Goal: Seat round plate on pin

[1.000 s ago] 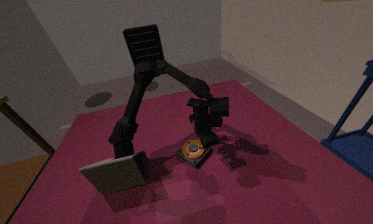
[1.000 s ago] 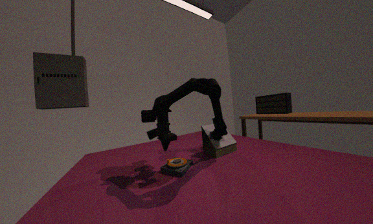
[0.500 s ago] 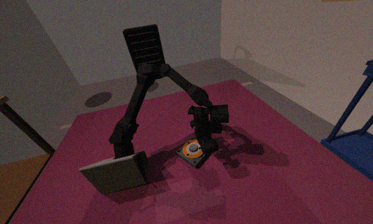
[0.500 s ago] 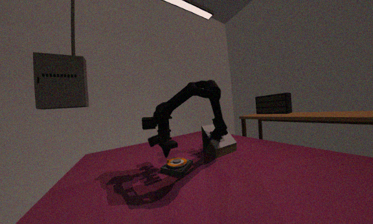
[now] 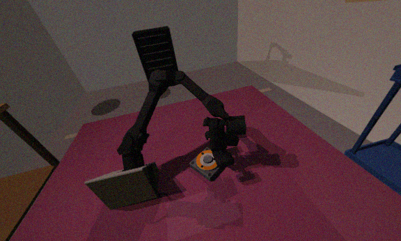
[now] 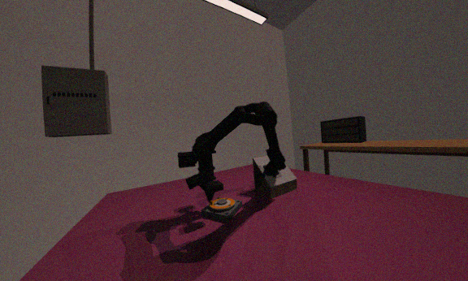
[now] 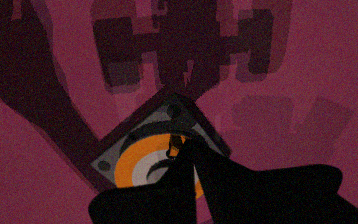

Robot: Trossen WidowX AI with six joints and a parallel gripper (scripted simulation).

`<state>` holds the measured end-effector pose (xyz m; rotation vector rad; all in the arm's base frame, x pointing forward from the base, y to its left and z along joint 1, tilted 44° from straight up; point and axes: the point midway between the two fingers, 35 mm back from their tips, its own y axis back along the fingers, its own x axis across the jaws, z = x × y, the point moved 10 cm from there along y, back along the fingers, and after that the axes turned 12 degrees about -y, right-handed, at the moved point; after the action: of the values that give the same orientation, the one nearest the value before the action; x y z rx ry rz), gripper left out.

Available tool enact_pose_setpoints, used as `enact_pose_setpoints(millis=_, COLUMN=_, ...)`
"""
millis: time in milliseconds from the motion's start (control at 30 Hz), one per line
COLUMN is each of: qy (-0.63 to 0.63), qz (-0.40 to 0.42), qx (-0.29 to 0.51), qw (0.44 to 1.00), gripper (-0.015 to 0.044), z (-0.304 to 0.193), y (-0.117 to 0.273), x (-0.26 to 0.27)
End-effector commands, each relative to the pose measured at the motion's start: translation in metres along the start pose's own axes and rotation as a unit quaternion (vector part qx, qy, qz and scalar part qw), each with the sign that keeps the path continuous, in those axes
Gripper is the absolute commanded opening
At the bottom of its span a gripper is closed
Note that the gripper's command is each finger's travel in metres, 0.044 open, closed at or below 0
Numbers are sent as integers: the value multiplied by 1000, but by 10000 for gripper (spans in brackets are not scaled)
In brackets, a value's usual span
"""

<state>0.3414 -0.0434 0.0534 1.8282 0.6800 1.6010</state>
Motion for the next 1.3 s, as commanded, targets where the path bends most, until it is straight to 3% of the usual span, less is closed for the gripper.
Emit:
enact_pose_setpoints(millis=0, qy=1, qz=3, qx=-4, qw=1000, gripper=0, z=5, y=2, x=7)
enact_pose_setpoints(millis=1267, qy=1, qz=3, qx=-4, qw=1000, gripper=0, z=-3, y=3, x=42)
